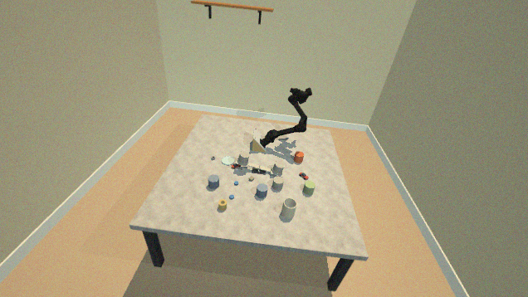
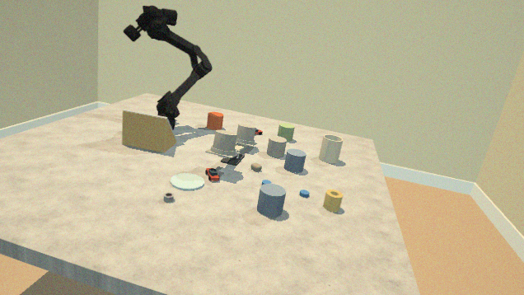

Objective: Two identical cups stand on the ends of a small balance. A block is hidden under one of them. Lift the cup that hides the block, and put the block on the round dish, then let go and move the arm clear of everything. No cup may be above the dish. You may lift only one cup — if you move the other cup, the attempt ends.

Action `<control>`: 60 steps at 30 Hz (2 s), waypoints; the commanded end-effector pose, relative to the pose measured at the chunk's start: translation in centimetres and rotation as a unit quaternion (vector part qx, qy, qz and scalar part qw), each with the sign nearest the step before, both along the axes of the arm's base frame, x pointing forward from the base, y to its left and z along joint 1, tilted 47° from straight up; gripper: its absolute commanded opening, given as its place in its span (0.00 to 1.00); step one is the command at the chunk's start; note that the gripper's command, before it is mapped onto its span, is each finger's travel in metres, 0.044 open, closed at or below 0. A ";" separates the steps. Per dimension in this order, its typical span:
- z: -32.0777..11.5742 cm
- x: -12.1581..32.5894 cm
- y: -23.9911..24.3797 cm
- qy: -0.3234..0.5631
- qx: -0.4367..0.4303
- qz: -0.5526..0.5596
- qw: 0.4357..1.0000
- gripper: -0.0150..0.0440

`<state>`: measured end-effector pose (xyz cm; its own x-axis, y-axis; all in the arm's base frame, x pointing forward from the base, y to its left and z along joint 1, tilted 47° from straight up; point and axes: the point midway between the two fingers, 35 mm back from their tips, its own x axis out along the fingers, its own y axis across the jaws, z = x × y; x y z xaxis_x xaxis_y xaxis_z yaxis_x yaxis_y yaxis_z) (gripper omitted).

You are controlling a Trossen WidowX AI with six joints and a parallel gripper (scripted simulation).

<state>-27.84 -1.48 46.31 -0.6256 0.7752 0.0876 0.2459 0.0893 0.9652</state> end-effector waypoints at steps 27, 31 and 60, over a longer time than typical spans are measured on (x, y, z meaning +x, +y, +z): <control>-1.2 -3.9 -11.1 -0.153 0.321 0.177 0.918 1.00; -1.9 -4.1 -13.3 -0.172 0.373 0.207 0.888 1.00; -11.0 -1.3 -28.2 -0.228 0.694 0.386 0.564 1.00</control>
